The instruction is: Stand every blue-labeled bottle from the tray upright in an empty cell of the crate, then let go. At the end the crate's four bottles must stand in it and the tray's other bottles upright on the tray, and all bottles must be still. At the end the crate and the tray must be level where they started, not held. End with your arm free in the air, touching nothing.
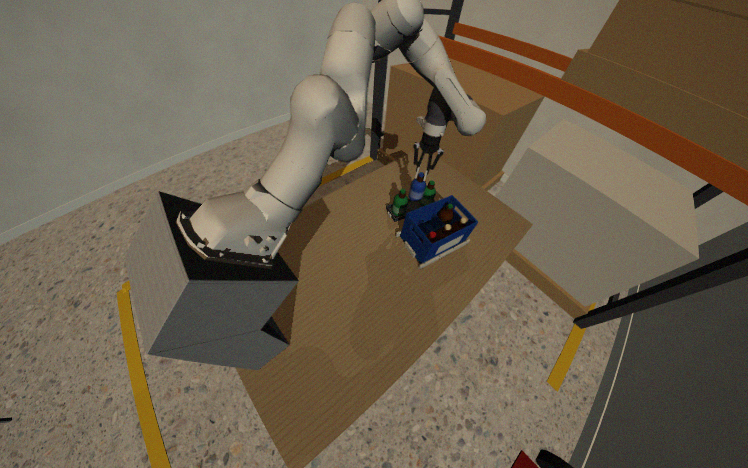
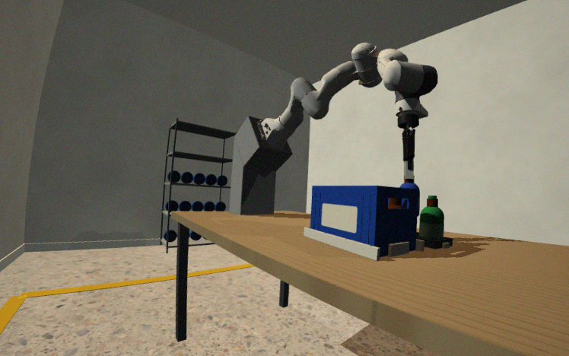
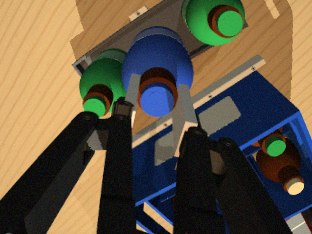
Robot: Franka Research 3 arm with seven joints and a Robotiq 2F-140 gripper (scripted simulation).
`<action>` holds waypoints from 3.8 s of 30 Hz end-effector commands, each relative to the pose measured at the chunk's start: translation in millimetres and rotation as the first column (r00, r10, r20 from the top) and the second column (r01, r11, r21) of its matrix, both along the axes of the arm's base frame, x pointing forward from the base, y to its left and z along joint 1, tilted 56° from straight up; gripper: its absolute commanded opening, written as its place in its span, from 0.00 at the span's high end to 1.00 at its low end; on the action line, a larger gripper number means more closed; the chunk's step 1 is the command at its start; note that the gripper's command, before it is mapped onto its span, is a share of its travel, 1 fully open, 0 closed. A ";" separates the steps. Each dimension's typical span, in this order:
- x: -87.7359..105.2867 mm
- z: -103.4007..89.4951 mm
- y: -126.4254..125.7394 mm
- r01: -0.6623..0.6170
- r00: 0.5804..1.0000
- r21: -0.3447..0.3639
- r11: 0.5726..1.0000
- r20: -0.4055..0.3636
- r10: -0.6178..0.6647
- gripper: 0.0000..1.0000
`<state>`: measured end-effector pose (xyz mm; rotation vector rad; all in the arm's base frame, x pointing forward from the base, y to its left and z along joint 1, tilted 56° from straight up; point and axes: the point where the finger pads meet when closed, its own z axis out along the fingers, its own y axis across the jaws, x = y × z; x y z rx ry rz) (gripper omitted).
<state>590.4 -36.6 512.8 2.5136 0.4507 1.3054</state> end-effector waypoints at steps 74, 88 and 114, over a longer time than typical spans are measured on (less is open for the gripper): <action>-35.2 23.2 5.5 -0.004 1.000 -0.003 1.000 -0.003 0.004 1.00; -35.2 23.2 5.5 -0.004 1.000 -0.003 1.000 -0.003 0.004 1.00; -35.3 23.2 5.5 -0.004 1.000 -0.003 1.000 -0.003 0.004 1.00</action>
